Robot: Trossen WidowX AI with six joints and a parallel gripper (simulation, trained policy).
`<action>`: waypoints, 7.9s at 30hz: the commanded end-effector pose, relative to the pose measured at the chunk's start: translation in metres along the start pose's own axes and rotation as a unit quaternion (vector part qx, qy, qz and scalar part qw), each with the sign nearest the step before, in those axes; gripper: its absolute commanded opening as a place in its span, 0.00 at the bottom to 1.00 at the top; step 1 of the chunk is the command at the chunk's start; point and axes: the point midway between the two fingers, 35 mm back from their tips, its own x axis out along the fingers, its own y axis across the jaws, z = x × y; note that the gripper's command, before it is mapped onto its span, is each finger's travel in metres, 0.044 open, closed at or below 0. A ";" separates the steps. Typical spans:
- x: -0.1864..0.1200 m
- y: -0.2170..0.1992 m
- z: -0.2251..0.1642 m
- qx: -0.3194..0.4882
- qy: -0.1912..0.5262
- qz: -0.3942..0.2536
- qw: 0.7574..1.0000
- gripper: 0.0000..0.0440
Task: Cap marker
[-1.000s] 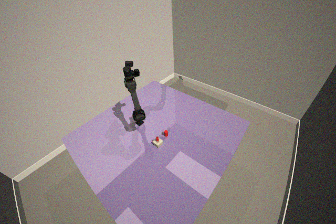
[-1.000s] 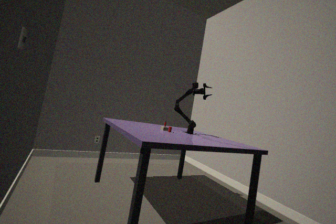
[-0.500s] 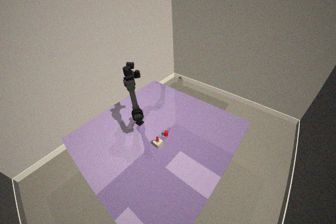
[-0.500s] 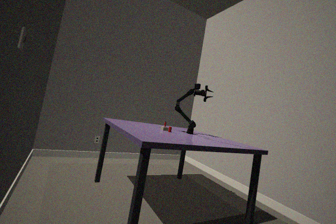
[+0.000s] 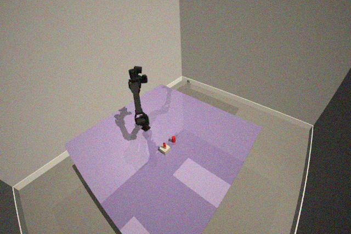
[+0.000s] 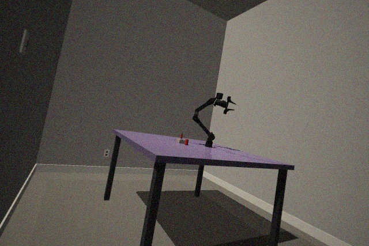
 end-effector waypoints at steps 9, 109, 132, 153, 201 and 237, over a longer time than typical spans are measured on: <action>0.013 -0.018 0.014 0.013 -0.043 -0.047 0.998 0.71; 0.041 -0.112 0.211 0.223 -0.404 -0.292 0.838 0.75; 0.018 -0.126 0.260 0.291 -0.457 -0.309 0.782 0.75; -0.013 -0.140 0.301 0.354 -0.495 -0.313 0.729 0.76; -0.130 -0.180 0.363 0.485 -0.556 -0.305 0.602 0.76; -0.236 -0.224 0.366 0.563 -0.576 -0.304 0.509 0.75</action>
